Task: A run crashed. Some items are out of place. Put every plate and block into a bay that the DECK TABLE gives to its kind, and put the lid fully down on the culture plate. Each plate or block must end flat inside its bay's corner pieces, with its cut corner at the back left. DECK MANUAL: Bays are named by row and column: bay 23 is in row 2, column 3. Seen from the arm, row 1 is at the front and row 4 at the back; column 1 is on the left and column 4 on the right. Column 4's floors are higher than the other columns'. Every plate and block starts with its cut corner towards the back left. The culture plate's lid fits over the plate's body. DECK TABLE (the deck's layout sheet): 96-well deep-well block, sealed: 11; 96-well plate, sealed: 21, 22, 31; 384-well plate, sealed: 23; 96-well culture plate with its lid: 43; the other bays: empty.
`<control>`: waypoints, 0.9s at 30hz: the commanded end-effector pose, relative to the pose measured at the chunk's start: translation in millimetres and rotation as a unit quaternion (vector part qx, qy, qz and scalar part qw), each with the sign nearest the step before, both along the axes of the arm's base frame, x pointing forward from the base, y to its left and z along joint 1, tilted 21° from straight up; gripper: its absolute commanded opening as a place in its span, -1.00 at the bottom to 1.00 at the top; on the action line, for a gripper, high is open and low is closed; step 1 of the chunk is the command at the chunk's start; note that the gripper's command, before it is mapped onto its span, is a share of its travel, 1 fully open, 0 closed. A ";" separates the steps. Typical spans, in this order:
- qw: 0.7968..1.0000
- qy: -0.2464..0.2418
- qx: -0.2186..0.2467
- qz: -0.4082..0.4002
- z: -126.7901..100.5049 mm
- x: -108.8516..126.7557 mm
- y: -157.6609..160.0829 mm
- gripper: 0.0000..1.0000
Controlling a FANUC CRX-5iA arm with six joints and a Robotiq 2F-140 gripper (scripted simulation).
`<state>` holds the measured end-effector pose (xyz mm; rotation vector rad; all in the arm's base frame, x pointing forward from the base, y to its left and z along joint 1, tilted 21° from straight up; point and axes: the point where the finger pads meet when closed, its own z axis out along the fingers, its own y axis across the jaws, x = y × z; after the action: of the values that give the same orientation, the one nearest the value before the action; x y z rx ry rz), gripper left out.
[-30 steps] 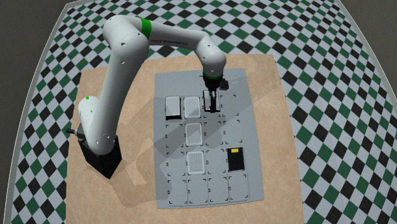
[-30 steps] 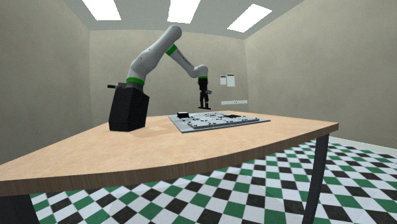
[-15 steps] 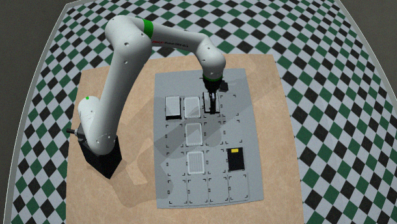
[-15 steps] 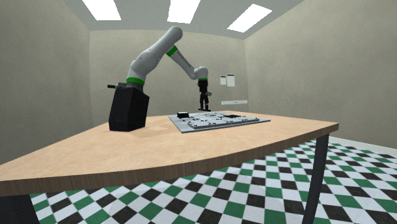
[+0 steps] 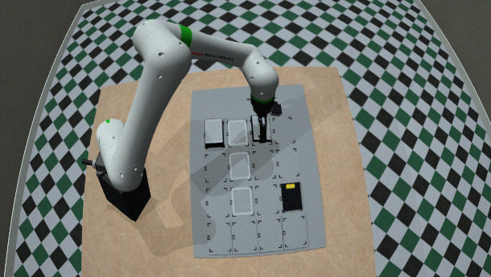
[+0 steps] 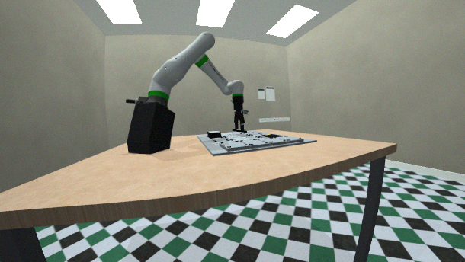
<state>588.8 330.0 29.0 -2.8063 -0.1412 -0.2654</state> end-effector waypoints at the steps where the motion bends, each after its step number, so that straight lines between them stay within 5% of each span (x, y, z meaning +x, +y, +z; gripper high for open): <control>1: 1.000 -0.001 0.000 0.000 -3.1 1.3 1.4 -0.80; 27: 1.000 -0.001 0.000 0.000 -10.2 2.5 3.9 -0.80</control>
<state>590.7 333.9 17.7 -2.8063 -0.1412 -0.2653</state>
